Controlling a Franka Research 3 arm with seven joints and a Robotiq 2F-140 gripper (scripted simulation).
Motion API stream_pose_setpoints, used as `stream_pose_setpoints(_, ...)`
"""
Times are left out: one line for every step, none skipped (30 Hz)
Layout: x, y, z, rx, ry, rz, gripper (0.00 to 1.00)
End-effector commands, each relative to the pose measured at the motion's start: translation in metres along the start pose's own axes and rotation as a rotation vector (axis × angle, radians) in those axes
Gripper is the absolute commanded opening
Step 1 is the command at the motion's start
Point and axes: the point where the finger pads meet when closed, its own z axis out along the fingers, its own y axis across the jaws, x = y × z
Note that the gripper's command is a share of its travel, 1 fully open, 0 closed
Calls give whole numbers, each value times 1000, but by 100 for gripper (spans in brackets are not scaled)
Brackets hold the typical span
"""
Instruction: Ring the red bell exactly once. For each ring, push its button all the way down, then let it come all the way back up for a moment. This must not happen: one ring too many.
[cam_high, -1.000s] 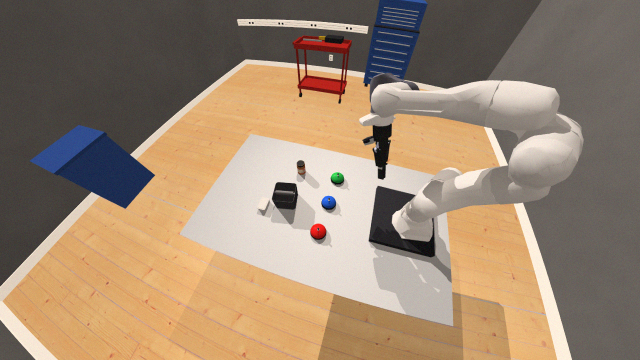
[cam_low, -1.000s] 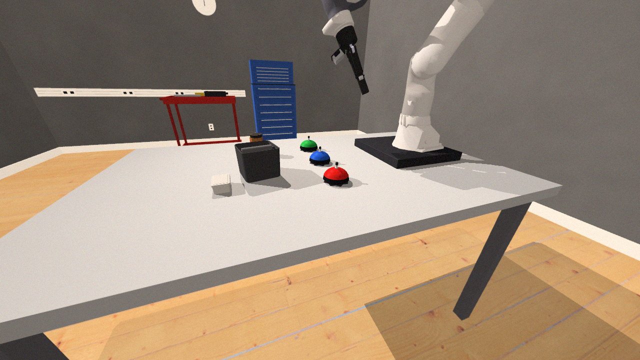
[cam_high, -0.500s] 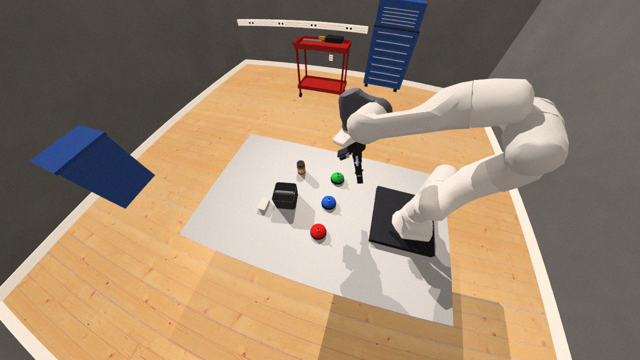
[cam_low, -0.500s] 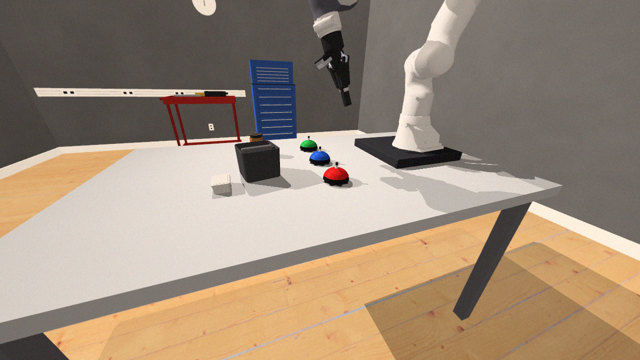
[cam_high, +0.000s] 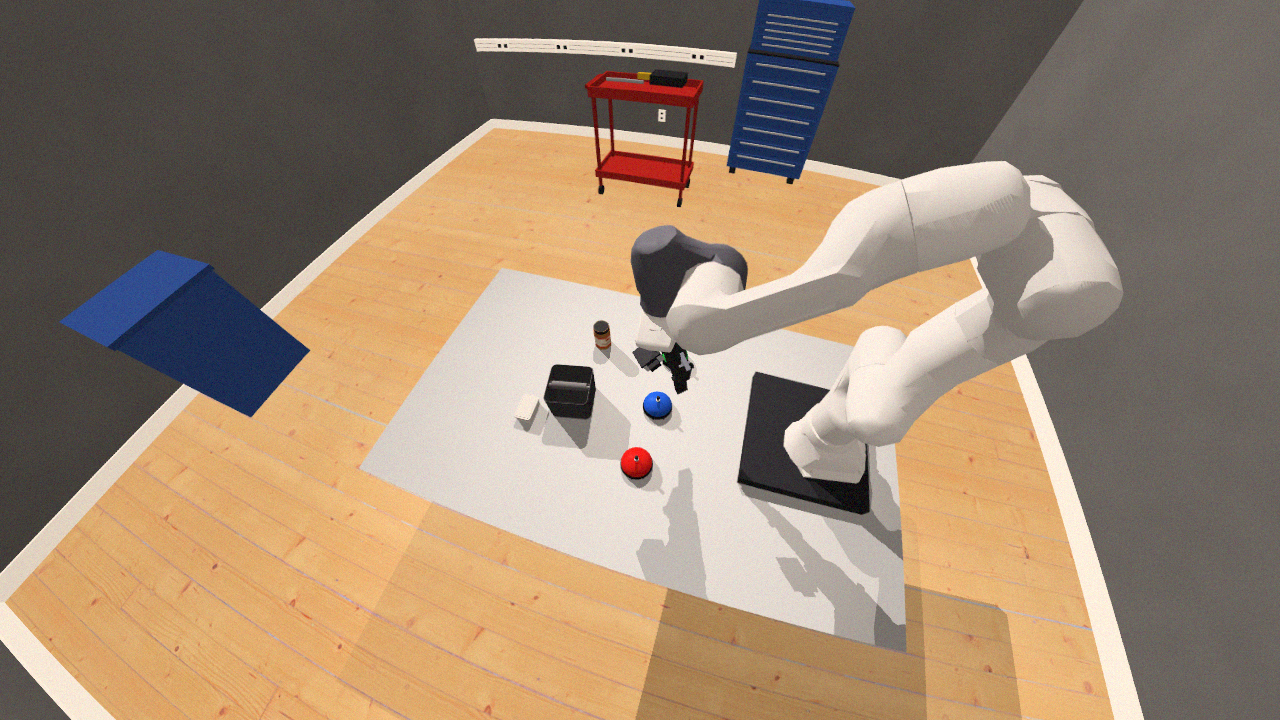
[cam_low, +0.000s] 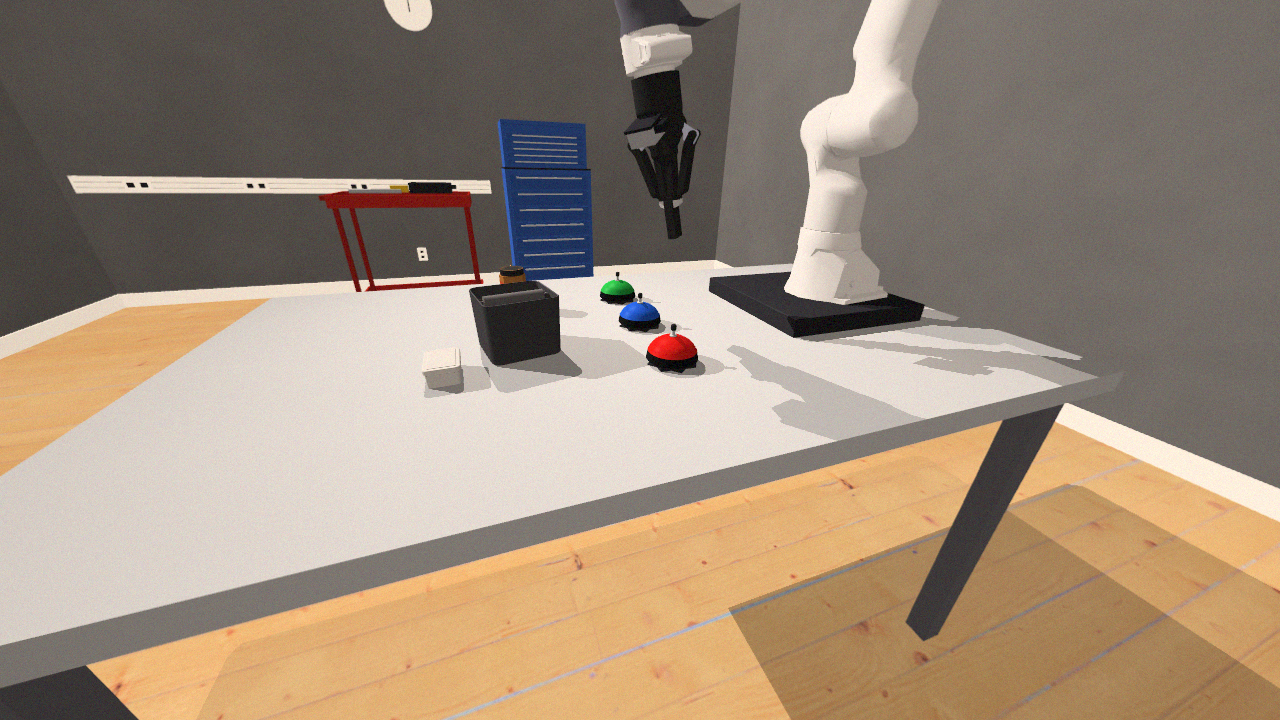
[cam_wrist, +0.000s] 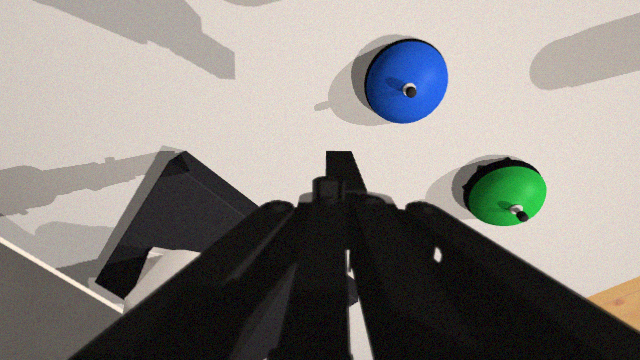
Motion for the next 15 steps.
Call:
stream_pose_setpoints(37,3,3,-61,44,-251,10)
stream_pose_setpoints(44,0,4,-70,46,-288,10)
stream_pose_setpoints(52,-4,6,-79,48,-324,10)
stream_pose_setpoints(52,-4,6,-79,48,-324,10)
stream_pose_setpoints(52,-4,6,-79,48,-324,10)
stream_pose_setpoints(76,-16,10,-106,54,-436,10)
stream_pose_setpoints(78,-18,10,-109,55,-446,10)
stream_pose_setpoints(86,-23,12,-118,57,-486,10)
stream_pose_setpoints(94,-27,13,-126,60,-520,10)
stream_pose_setpoints(101,-32,14,-134,62,-554,10)
stream_pose_setpoints(108,-37,16,-141,64,-588,10)
stream_pose_setpoints(114,-42,17,-149,67,-621,10)
stream_pose_setpoints(121,-48,18,-156,69,-653,10)
stream_pose_setpoints(127,-53,20,-162,72,-684,10)
stream_pose_setpoints(132,-58,21,-169,74,-713,10)
